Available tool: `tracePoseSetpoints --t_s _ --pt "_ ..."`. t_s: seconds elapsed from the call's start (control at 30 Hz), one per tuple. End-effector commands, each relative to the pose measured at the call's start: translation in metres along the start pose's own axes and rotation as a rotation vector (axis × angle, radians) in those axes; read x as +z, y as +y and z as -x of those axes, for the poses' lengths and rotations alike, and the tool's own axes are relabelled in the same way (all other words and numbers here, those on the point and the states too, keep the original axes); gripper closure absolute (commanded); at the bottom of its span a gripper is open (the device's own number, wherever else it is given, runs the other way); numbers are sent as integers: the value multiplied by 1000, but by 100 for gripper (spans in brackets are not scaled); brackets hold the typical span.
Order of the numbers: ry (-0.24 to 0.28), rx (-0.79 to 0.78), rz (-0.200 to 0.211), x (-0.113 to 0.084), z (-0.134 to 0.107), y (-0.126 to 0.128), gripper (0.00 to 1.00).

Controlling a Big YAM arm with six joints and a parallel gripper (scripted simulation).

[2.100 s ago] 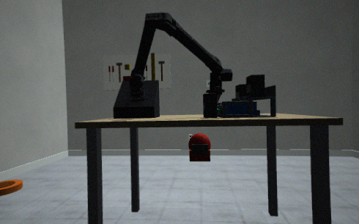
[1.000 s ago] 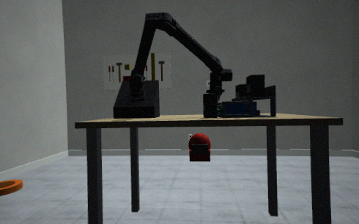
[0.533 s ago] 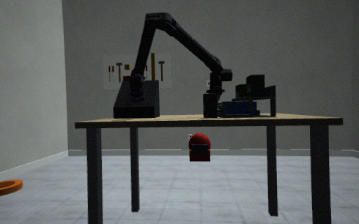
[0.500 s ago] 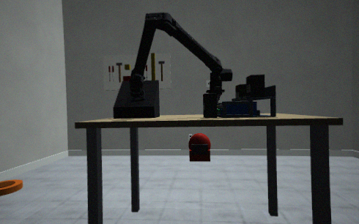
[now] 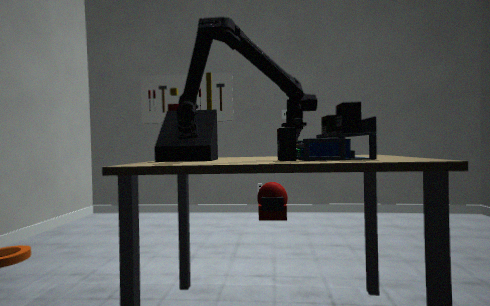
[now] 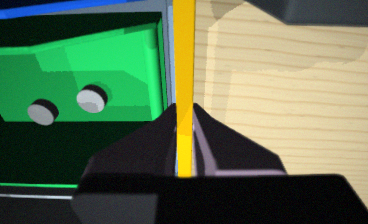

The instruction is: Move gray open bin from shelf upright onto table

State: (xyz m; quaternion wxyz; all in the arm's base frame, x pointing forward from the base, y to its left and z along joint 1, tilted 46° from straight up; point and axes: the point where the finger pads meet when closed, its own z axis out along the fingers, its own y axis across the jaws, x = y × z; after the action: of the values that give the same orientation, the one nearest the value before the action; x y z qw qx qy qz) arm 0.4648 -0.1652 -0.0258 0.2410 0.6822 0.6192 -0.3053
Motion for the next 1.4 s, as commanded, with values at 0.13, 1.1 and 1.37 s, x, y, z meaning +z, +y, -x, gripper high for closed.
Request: tracePoseSetpoints --t_s 0.13,1.1,1.37 --pt "-2 -13 -10 5 -4 -1 100" --pt "0 22 46 -29 4 18 100" --pt "1 20 43 -32 3 16 100"
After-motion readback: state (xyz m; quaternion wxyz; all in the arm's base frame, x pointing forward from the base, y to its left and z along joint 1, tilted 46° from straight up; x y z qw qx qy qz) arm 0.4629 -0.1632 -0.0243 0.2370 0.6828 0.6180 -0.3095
